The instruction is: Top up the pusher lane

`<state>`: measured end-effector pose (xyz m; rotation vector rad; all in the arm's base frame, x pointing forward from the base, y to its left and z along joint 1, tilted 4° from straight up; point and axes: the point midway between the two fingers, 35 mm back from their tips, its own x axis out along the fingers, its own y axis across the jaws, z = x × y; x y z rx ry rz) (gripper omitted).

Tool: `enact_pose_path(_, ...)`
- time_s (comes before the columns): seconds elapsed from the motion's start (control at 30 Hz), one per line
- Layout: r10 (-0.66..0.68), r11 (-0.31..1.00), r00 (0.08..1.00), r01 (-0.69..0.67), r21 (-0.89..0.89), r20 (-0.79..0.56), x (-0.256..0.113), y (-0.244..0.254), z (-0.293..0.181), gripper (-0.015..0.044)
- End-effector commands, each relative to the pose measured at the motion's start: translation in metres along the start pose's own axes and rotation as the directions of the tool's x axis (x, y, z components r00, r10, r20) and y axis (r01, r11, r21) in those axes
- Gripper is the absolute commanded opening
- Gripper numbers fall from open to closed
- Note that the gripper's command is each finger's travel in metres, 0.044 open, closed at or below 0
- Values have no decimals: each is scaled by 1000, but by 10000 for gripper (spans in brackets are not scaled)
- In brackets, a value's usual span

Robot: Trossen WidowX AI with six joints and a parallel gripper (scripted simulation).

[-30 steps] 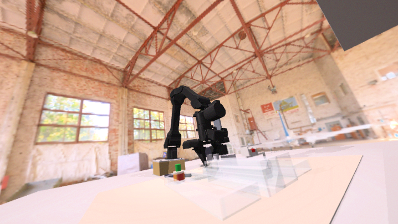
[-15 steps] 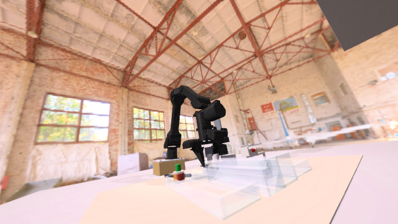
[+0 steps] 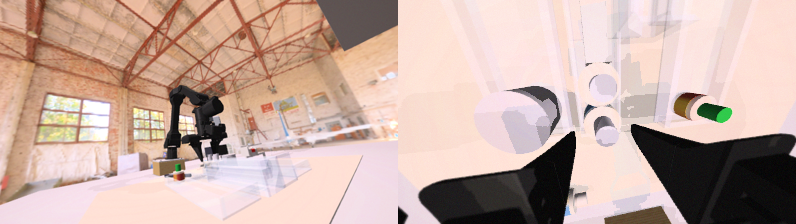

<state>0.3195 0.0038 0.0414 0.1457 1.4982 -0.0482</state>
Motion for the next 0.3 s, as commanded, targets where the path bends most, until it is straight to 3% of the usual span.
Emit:
enact_pose_path(0.0, 1, 1000, 1000, -1, 2, 3, -2, 1, -12, 294)
enact_pose_path(0.27, 1, 1000, 1000, -1, 2, 0, -3, 1, -41, 294)
